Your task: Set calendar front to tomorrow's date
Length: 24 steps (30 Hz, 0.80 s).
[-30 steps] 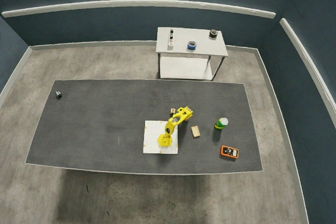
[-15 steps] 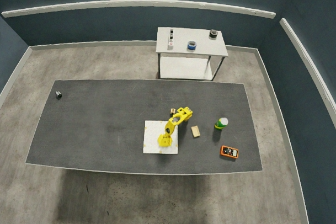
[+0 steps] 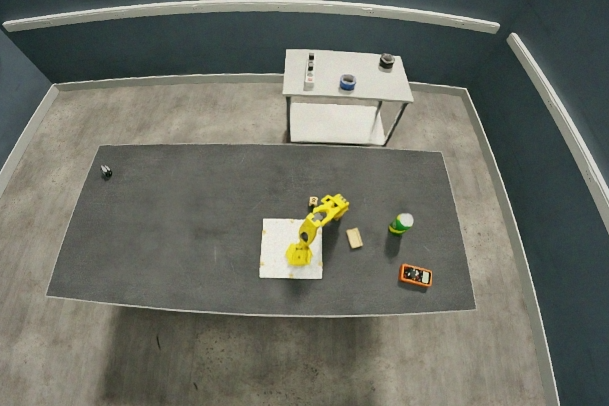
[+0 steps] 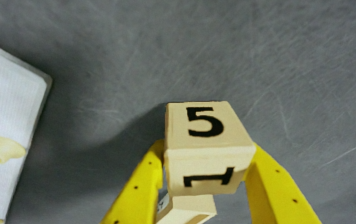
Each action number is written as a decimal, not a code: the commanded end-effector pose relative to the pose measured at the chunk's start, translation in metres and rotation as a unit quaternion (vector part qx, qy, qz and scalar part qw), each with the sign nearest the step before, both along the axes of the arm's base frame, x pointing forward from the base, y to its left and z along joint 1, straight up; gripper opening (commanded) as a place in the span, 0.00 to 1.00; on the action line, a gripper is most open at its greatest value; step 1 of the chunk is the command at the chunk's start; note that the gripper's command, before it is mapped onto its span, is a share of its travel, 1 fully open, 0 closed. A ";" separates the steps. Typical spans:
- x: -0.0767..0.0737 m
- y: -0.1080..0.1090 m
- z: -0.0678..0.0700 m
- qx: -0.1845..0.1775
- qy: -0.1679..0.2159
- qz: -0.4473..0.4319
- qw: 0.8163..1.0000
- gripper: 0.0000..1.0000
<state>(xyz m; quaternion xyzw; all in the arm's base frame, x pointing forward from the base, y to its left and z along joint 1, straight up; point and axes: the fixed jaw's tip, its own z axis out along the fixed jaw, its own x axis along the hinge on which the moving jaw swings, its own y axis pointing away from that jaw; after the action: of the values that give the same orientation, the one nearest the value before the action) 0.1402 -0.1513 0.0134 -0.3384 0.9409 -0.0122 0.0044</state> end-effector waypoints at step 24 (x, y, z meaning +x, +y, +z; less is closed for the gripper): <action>-0.002 0.004 -0.006 0.009 0.007 0.001 1.000 0.18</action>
<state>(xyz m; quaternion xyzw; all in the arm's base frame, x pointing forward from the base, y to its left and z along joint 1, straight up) 0.1403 -0.1514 0.0118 -0.3384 0.9409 -0.0122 0.0044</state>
